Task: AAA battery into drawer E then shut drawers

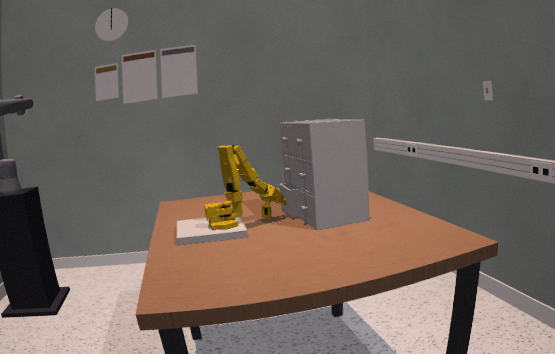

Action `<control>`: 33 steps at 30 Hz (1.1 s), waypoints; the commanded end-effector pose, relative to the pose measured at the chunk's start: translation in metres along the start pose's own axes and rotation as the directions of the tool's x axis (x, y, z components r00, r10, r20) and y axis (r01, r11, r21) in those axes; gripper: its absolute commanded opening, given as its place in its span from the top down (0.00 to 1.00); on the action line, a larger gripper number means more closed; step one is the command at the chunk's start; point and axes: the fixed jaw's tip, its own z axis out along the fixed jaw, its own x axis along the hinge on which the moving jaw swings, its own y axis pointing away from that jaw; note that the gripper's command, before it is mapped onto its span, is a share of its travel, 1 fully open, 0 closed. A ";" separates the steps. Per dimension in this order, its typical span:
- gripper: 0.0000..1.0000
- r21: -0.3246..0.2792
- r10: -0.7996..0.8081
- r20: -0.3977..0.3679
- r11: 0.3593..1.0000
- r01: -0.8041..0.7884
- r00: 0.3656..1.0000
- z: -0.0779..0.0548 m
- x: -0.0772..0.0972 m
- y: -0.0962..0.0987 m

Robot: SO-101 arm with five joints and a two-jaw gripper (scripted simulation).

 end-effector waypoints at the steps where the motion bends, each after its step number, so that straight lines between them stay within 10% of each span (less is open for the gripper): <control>1: 1.00 0.003 0.011 -0.041 1.000 -0.011 0.999 0.005 0.014 0.000; 33: 1.00 -0.004 0.016 -0.038 1.000 -0.017 0.999 0.008 0.016 0.002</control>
